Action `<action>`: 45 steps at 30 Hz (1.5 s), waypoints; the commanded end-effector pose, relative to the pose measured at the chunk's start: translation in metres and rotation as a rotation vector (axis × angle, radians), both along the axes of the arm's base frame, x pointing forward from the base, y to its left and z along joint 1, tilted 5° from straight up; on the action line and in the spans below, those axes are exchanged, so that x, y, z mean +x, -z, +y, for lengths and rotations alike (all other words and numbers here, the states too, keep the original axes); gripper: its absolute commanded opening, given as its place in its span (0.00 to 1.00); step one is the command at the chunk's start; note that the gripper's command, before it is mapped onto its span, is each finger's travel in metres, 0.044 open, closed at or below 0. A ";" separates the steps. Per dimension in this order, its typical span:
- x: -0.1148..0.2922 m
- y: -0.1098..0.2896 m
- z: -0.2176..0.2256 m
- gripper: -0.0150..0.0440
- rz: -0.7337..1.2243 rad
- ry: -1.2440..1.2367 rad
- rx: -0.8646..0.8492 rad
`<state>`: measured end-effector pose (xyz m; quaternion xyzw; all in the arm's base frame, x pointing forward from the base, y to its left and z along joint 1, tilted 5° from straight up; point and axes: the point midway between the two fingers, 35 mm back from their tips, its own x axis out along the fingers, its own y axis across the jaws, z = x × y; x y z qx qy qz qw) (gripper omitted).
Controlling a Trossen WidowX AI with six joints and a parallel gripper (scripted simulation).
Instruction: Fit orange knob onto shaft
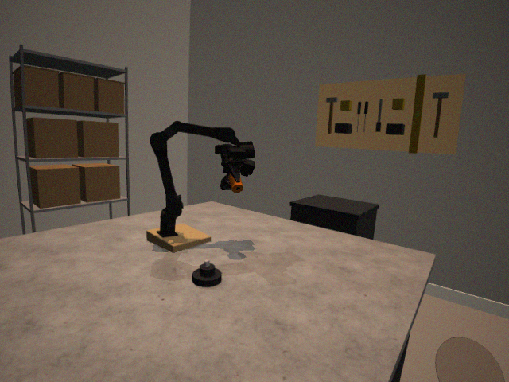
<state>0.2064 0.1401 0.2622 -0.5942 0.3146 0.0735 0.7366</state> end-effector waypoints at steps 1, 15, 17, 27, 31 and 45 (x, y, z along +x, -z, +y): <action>0.000 -0.002 0.000 0.25 -0.026 0.004 -0.010; -0.002 0.001 0.001 0.25 -0.104 0.013 -0.039; -0.002 0.001 0.001 0.25 -0.104 0.013 -0.039; -0.002 0.001 0.001 0.25 -0.104 0.013 -0.039; -0.002 0.001 0.001 0.25 -0.104 0.013 -0.039; -0.002 0.001 0.001 0.25 -0.107 0.014 -0.040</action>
